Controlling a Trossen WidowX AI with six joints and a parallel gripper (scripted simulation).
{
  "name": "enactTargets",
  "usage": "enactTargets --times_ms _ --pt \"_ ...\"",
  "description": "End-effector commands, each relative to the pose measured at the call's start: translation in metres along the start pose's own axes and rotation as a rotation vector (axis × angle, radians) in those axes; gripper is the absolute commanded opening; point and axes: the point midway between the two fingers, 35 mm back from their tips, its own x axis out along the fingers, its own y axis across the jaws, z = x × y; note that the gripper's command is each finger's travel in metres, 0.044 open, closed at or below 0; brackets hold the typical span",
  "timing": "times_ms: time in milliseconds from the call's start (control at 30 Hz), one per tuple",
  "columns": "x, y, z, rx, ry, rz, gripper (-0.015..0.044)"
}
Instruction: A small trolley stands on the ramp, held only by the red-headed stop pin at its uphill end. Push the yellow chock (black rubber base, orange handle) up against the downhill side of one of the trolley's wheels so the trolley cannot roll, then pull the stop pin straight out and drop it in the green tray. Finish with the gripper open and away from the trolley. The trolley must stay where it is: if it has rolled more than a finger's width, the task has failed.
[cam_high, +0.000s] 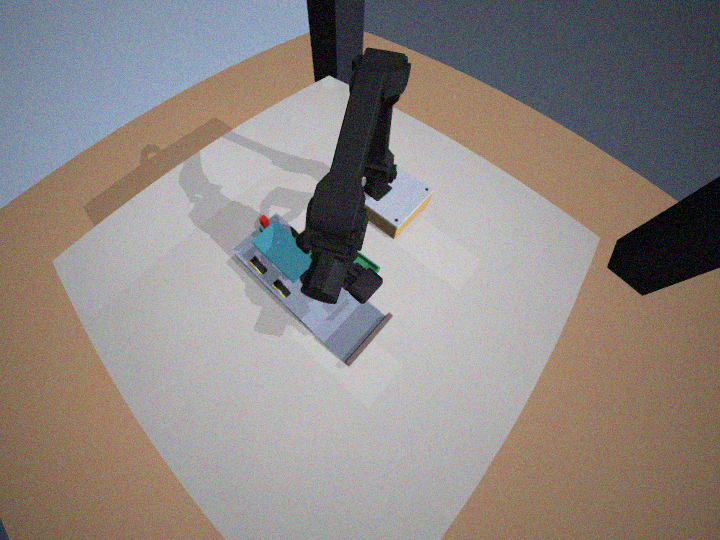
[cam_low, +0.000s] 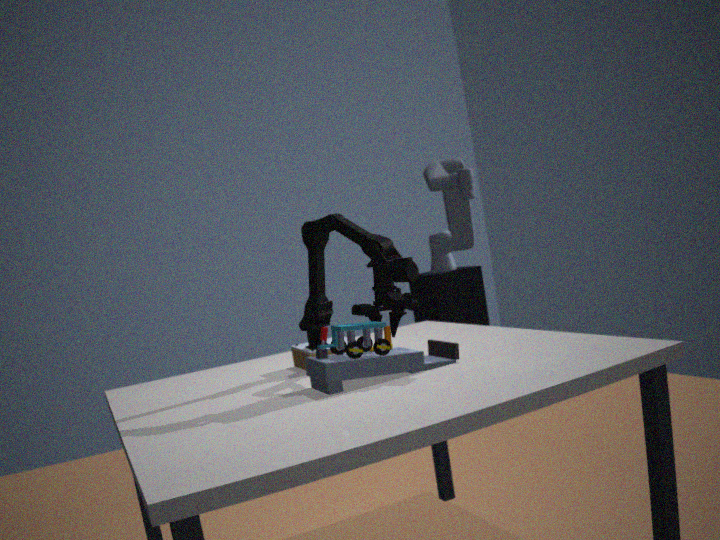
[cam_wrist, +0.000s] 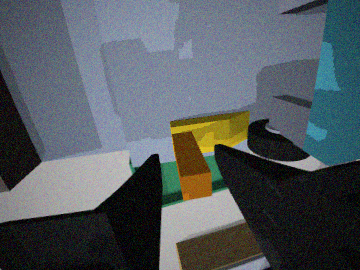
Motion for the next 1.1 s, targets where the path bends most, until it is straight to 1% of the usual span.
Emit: enactTargets --times_ms 0,567,600,700,833,1067 --pt "-0.011 0.0 0.0 0.002 -0.004 -0.003 0.019" --pt "-0.059 0.001 0.0 0.002 -0.006 -0.004 0.019" --pt "-0.05 0.001 -0.001 -0.001 0.002 -0.005 0.0216" --pt "-0.05 0.001 -0.001 -0.001 0.002 -0.005 0.0295" --pt "-0.052 0.004 -0.009 -0.07 0.002 0.026 0.019" --pt "-0.064 -0.011 0.009 -0.35 -0.077 0.0 0.019"
